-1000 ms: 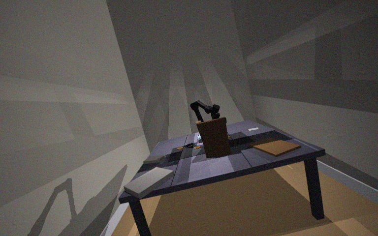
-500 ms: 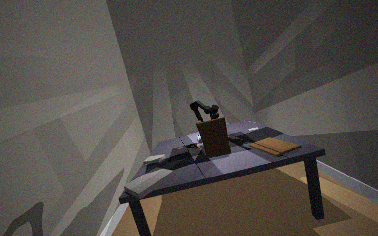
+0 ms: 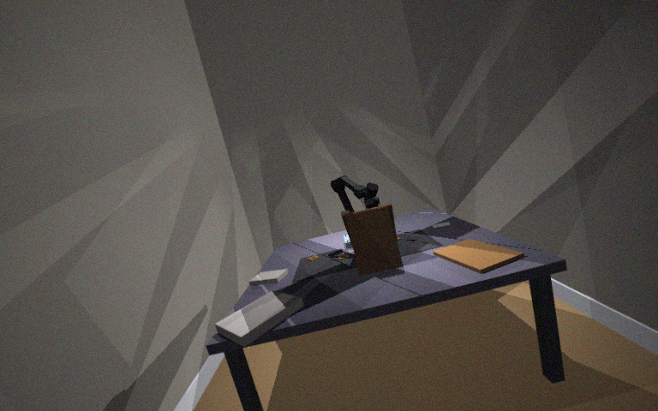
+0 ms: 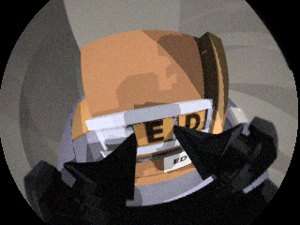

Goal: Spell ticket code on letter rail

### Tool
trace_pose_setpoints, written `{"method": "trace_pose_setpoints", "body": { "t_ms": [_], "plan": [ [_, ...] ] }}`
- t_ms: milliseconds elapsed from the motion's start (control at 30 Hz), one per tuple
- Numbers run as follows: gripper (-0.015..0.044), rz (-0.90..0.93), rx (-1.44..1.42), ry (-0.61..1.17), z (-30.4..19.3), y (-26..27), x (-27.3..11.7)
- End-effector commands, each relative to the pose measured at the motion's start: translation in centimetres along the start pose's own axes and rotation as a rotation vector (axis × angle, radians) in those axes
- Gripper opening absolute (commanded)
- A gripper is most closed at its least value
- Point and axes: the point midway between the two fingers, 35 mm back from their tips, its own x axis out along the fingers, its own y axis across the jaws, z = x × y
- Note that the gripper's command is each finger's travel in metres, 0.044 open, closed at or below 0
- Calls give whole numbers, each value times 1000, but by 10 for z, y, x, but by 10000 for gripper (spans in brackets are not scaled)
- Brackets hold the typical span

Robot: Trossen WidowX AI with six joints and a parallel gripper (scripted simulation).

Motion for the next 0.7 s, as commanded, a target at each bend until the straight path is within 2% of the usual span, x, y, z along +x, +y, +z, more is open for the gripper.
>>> {"method": "trace_pose_setpoints", "body": {
  "t_ms": [0,200,667],
  "plan": [
    [131,0,0,0,0,0,0],
    [289,3,-6,3,0,0,-4],
    [295,4,-6,4,0,1,-19]
  ]
}}
